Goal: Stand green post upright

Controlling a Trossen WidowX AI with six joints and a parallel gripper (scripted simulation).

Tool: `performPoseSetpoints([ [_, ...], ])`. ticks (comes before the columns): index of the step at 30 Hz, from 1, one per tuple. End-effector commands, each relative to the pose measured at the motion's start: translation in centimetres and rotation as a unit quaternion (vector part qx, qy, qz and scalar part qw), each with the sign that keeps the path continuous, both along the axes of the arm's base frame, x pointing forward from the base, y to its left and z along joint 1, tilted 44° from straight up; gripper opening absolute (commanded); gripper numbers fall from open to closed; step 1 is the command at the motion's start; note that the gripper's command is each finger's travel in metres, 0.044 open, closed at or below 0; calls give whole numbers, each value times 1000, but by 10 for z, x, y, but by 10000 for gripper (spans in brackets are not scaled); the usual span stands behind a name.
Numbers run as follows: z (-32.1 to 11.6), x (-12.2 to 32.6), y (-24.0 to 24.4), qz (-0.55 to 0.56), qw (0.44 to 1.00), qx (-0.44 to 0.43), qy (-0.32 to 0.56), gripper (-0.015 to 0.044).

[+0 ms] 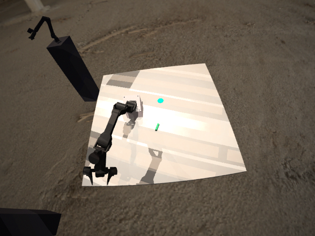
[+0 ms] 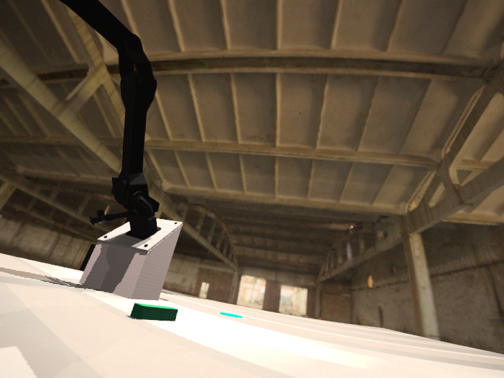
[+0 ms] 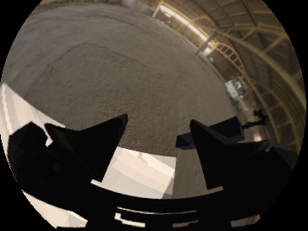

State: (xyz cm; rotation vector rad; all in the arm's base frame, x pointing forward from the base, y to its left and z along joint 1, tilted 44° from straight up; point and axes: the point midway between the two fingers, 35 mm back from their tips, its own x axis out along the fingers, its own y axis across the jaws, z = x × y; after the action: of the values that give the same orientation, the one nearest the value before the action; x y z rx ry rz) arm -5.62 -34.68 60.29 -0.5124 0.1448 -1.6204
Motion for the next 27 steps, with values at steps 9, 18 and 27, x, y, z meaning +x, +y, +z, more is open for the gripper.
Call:
performPoseSetpoints([
  [9,-61,60,-30,51,994,91,24,233],
  [18,-140,142,-37,118,969,196,93,233],
  [27,-221,222,-11,186,919,284,201,233],
])
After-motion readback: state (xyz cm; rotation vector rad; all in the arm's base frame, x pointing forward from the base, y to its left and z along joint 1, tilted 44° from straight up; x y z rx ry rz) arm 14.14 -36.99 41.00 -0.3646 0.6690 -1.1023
